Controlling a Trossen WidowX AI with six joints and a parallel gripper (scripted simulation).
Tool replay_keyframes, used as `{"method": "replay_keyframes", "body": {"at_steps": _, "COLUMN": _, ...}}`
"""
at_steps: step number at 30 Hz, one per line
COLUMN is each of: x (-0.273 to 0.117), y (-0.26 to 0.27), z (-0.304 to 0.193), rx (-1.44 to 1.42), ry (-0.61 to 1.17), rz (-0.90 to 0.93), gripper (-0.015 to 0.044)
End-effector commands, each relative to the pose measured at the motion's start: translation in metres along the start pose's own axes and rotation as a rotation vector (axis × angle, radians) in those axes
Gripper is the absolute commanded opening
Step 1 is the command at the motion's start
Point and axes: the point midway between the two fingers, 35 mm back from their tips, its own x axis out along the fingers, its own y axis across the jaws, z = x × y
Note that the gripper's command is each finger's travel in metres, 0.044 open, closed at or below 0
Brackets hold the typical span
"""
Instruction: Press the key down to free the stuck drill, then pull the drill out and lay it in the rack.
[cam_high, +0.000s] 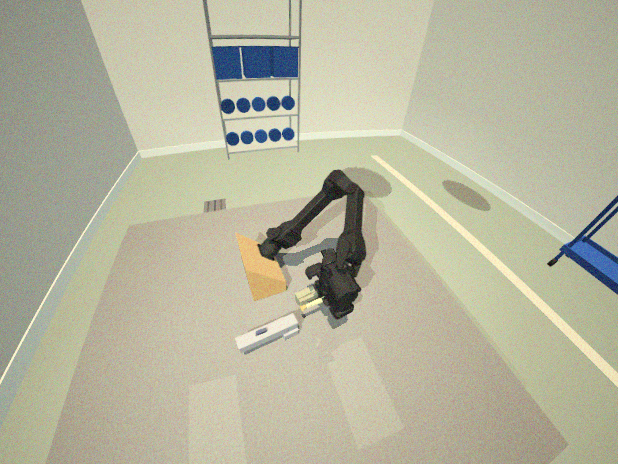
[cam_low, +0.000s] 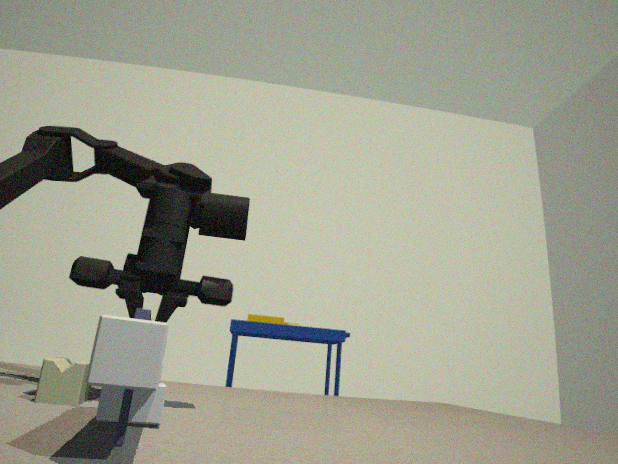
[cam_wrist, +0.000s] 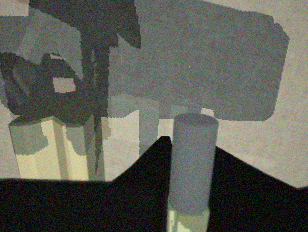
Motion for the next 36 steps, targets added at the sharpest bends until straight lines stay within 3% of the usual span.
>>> {"method": "replay_keyframes", "body": {"at_steps": 1, "x": -0.001, "y": 0.002, "z": 0.001, "rx": -0.005, "ry": -0.002, "rz": -0.002, "gripper": 0.0}}
{"method": "replay_keyframes", "body": {"at_steps": 36, "x": -0.003, "y": 0.06, "z": 0.016, "rx": -0.003, "ry": -0.002, "rz": 0.0, "gripper": 0.0}}
